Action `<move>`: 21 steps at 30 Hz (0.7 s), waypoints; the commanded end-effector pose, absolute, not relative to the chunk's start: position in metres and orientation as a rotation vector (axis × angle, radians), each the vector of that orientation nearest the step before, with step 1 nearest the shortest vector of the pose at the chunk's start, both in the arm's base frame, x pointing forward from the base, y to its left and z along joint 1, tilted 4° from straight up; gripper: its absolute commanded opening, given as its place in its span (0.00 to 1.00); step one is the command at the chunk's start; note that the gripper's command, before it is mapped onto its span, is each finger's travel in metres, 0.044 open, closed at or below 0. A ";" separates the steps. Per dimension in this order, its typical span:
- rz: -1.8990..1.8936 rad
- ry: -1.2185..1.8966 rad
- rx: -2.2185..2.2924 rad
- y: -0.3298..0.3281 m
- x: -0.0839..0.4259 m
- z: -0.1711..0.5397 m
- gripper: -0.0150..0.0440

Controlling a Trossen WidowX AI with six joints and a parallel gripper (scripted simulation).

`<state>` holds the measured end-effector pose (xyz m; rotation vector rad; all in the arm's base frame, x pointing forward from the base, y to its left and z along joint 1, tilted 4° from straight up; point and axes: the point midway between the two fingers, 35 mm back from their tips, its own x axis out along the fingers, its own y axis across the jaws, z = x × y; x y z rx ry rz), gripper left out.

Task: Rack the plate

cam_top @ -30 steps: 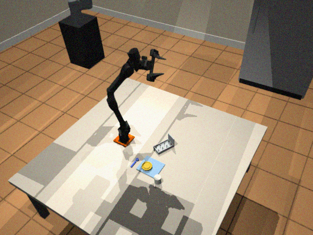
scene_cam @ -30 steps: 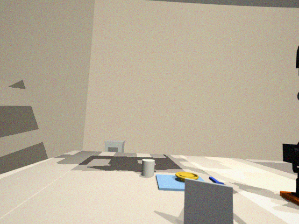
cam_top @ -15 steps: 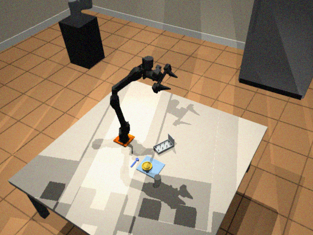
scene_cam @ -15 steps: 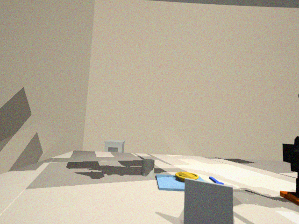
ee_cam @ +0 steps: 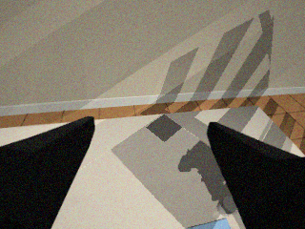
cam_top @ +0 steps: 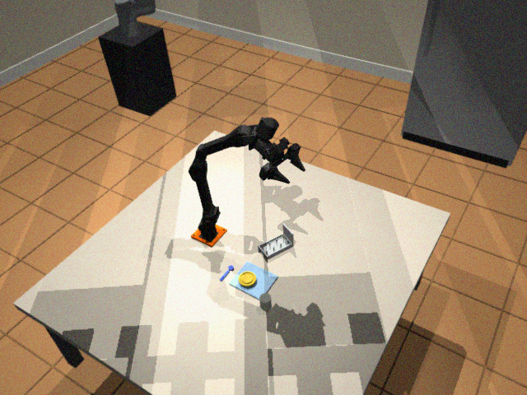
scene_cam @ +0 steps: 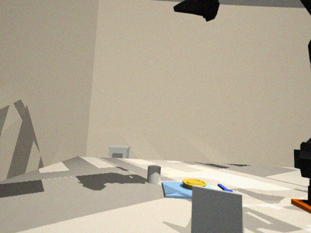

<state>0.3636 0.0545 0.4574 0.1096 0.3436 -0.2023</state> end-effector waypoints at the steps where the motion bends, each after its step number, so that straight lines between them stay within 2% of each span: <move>1: -0.224 0.476 0.016 0.036 0.375 0.422 0.93; 11: -0.245 0.778 -0.120 -0.017 0.378 0.351 0.93; 21: -0.204 1.108 -0.155 -0.072 0.355 0.283 0.93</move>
